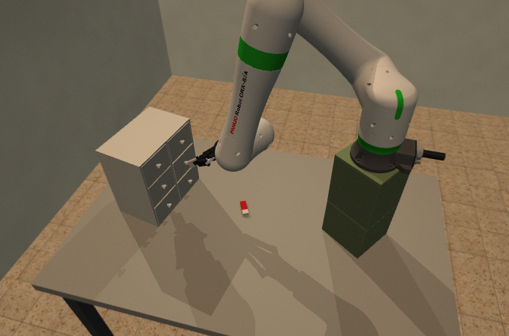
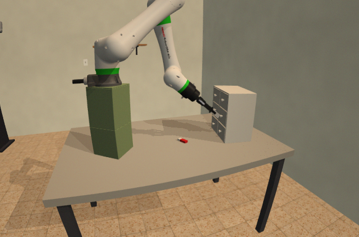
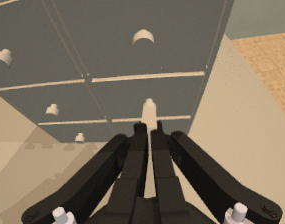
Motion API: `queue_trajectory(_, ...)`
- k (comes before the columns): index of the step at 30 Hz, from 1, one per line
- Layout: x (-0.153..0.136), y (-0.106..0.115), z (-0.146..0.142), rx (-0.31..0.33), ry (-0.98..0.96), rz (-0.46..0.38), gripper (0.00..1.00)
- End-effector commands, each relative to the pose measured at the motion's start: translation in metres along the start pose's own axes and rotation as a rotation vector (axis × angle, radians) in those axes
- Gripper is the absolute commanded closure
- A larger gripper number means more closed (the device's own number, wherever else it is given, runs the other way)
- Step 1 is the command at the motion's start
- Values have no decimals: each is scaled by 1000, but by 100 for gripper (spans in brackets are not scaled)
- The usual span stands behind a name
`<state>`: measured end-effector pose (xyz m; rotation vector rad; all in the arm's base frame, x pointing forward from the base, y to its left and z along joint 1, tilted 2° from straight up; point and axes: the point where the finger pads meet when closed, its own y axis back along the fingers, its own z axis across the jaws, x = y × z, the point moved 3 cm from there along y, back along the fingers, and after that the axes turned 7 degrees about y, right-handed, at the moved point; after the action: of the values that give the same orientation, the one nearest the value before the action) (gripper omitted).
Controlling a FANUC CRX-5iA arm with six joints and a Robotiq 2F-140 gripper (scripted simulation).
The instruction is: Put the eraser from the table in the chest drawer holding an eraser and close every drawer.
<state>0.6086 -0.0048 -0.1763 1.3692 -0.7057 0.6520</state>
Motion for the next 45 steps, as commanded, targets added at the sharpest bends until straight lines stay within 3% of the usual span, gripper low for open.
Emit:
queue_trajectory(1,0,0,0,0,0,1,100)
queue_trajectory(34,0,0,0,0,0,1,100)
queue_trajectory(45,-22,26,-3,0,0,1,100)
